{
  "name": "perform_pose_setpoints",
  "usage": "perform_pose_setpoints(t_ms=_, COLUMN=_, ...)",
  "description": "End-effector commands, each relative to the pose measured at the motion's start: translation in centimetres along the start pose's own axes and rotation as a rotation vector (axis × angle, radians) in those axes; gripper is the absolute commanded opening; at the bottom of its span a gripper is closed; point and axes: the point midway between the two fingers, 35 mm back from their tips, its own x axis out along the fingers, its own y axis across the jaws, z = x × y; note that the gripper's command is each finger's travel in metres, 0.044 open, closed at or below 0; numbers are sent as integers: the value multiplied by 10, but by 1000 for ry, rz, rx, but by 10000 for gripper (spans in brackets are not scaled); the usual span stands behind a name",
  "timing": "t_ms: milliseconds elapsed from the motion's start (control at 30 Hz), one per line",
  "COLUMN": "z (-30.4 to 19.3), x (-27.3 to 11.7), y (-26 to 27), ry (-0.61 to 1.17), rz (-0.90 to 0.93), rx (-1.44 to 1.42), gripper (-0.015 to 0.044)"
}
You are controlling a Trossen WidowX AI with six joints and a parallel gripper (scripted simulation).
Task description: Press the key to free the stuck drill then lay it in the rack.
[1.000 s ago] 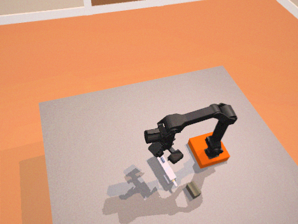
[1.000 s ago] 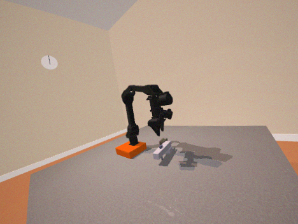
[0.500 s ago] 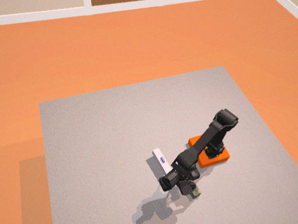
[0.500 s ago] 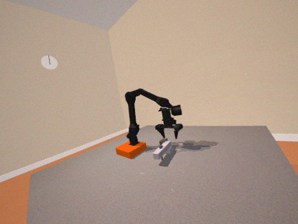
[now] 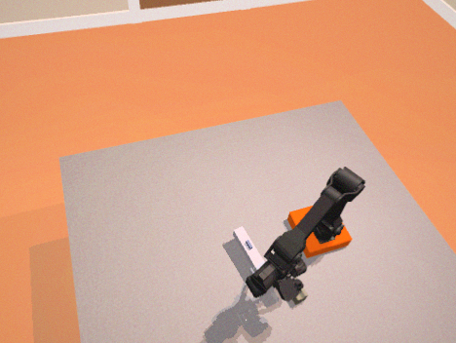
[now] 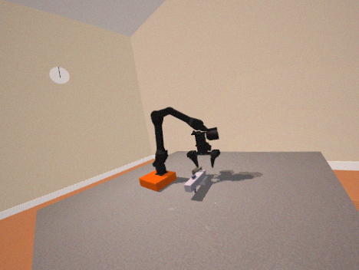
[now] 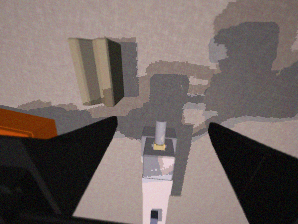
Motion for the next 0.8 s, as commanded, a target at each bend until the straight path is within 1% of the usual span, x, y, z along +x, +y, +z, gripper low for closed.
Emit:
perform_pose_setpoints(t_ms=0, z=-1, x=2, y=0, ry=5, rz=1, rx=-7, gripper=440)
perform_pose_setpoints(t_ms=767, z=-11, x=38, y=-1, ry=6, rz=1, rx=-7, gripper=440)
